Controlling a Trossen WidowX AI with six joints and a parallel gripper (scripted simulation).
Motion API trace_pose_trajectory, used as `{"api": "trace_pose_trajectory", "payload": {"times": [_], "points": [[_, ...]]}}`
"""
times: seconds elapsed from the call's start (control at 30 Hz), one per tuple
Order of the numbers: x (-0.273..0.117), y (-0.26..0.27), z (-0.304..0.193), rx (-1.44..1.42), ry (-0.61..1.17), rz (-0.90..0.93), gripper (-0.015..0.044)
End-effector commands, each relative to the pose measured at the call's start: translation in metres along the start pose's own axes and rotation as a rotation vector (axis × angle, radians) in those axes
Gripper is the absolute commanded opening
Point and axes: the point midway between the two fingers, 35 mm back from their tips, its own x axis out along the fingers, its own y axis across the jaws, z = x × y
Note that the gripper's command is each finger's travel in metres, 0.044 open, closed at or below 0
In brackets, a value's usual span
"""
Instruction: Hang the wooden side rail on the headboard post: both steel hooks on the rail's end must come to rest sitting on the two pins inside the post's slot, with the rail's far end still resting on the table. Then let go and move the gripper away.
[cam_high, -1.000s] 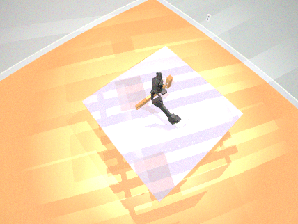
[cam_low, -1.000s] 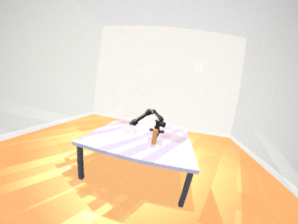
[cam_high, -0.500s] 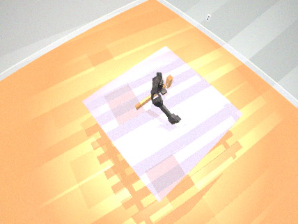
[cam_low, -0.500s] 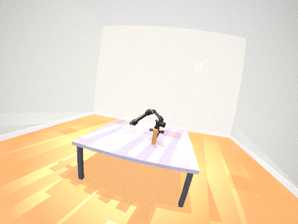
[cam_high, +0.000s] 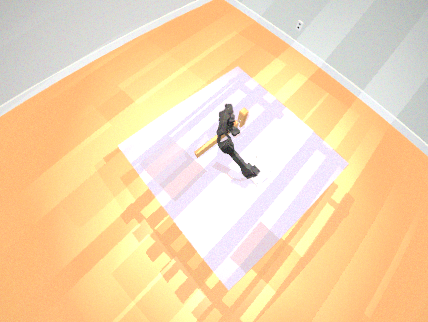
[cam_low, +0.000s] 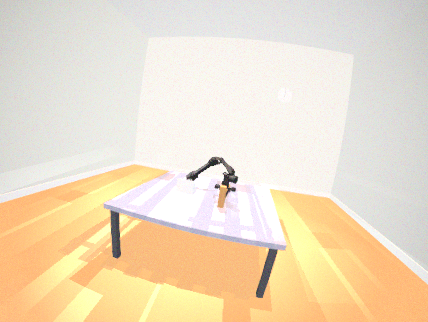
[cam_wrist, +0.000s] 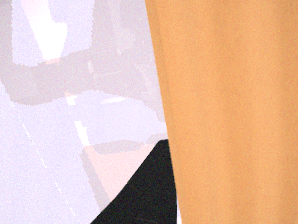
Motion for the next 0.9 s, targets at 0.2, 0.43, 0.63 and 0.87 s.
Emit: {"api": "trace_pose_trajectory", "payload": {"times": [0.2, 0.43, 0.63, 0.87], "points": [[-0.0025, 0.0003, -0.0035, 0.0, 0.002, -0.007, 0.0], [-0.0021, -0.0004, -0.0042, 0.0, 0.003, -0.007, 0.0], [-0.0026, -0.0007, -0.0047, 0.0, 0.003, -0.007, 0.0], [-0.0034, 0.0001, -0.0055, 0.0, 0.003, -0.007, 0.0]]}}
